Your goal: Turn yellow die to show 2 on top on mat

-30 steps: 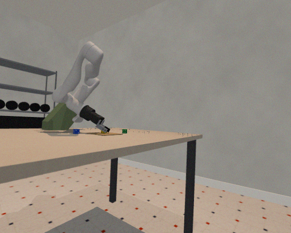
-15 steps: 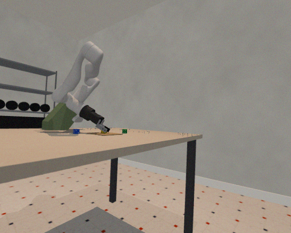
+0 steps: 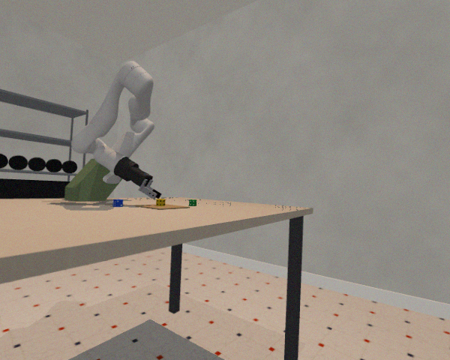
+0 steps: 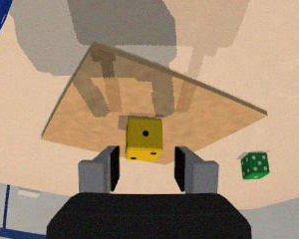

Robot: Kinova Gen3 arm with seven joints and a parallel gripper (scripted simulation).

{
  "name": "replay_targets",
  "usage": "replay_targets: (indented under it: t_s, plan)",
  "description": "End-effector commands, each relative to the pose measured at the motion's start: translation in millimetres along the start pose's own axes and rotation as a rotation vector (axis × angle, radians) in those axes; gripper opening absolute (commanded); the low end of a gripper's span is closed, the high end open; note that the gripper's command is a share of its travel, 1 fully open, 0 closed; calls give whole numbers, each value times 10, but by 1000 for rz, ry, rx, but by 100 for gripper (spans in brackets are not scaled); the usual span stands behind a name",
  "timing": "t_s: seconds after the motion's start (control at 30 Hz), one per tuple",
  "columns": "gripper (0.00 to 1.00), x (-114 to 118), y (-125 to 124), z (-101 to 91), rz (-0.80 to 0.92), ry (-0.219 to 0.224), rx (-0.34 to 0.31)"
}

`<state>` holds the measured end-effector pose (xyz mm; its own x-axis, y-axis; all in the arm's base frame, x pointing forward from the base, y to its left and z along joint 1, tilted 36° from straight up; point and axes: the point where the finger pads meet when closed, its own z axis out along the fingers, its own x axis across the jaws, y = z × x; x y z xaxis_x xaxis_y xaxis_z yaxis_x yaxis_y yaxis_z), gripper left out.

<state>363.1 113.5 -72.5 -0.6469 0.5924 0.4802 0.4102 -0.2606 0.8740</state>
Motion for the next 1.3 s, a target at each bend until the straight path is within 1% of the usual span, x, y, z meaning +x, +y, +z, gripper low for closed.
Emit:
replay_targets:
  t_s: [0.0, 0.27, 0.43, 0.5, 0.77, 0.9, 1.27]
  plan:
    - [79, -20, 7, -55, 2, -7, -3]
    - [79, -20, 15, -91, 2, -7, -3]
    - [79, -20, 121, -148, 2, -7, -3]
    - [79, -20, 121, -148, 2, -7, -3]
    - [79, -19, 427, -312, 2, -7, -3]
    - [79, -19, 517, -360, 2, -7, -3]
    - [79, -19, 537, -369, 2, -7, 2]
